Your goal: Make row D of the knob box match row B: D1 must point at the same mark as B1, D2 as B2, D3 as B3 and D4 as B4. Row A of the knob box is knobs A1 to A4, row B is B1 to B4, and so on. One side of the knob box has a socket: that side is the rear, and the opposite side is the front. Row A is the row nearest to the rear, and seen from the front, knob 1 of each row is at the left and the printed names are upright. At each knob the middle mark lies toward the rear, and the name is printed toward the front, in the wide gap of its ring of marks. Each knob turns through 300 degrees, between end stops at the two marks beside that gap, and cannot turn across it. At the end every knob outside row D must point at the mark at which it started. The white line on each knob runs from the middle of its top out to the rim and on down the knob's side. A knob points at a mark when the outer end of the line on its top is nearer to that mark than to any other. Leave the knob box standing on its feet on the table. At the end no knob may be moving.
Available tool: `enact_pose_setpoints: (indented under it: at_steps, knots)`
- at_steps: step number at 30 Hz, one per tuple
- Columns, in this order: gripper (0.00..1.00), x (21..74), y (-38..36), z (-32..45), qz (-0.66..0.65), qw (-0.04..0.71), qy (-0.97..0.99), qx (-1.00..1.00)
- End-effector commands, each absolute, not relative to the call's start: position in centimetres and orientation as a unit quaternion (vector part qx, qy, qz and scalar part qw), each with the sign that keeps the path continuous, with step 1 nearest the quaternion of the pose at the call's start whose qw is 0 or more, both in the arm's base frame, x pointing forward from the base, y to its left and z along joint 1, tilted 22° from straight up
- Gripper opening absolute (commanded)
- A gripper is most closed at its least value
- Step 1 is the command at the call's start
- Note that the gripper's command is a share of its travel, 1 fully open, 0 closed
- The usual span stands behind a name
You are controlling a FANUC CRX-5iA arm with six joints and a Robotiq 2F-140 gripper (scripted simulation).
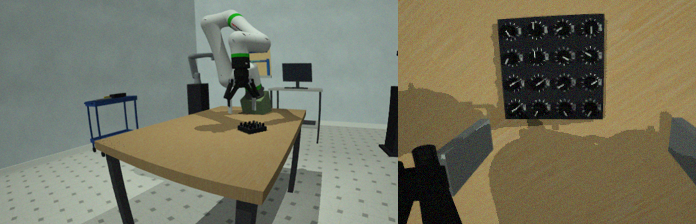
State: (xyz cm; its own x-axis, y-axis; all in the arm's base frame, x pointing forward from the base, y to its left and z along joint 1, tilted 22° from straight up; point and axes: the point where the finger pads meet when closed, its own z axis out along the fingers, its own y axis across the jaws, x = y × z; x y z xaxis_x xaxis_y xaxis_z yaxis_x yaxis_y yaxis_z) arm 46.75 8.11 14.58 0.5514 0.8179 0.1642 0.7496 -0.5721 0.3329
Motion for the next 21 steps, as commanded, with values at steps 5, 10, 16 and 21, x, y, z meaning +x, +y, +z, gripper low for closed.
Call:
enact_pose_setpoints:
  at_steps: [5, 10, 16, 21]
  knots:
    - [1.00, 46.0, 6.9, 14.3, 0.152, 0.113, 0.449, 0.873]
    - [1.00, 45.7, 6.5, 14.2, 0.152, 0.113, 0.449, 0.873]
    - [1.00, 45.4, 6.1, 14.1, 0.152, 0.113, 0.449, 0.873]
    - [1.00, 45.4, 6.0, 14.1, 0.152, 0.113, 0.449, 0.873]
